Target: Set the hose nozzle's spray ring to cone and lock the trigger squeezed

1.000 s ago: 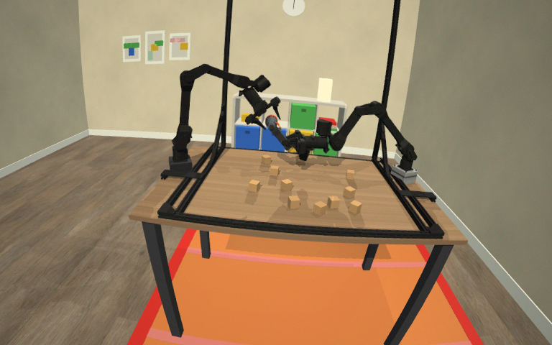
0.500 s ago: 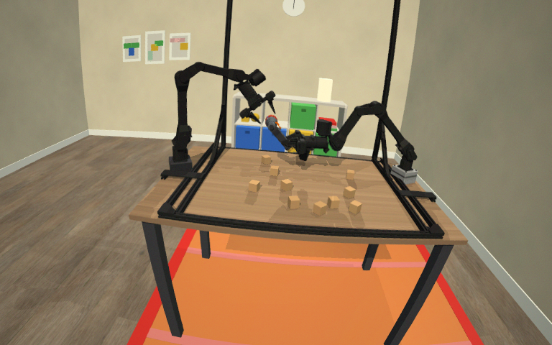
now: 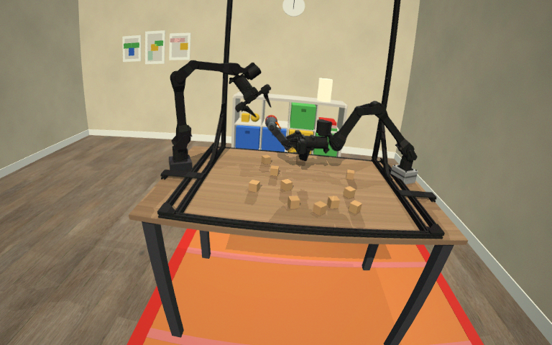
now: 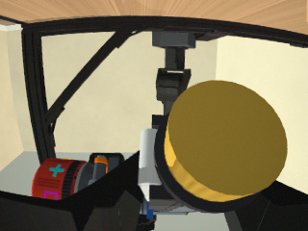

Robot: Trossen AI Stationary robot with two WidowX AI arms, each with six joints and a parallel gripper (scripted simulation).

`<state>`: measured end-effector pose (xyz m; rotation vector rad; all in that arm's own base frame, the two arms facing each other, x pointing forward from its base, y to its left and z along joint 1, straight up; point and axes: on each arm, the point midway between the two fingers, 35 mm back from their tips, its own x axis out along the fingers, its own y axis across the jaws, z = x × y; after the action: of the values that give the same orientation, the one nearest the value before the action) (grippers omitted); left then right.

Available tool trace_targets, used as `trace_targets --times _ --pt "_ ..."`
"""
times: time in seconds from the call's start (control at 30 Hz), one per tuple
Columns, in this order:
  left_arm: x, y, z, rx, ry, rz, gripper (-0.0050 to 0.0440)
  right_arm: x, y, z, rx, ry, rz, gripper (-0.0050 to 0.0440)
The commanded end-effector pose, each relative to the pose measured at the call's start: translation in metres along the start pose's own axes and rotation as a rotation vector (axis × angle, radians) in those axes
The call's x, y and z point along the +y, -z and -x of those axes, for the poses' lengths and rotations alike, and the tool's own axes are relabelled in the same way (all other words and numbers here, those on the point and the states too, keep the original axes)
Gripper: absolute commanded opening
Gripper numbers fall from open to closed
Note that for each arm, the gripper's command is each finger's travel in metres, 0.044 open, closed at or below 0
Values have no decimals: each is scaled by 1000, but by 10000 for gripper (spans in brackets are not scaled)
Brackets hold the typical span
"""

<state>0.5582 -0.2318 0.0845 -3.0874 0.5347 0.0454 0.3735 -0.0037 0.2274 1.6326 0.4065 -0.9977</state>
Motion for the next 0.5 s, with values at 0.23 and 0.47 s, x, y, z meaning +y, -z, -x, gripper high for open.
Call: trace_targets --times 0.23,0.47 --pt "1 7 -1 21 -2 2 0 -3 0 8 3 -14 -4 400" --pt "1 7 -1 21 -2 2 0 -7 -1 8 3 -32 -3 400"
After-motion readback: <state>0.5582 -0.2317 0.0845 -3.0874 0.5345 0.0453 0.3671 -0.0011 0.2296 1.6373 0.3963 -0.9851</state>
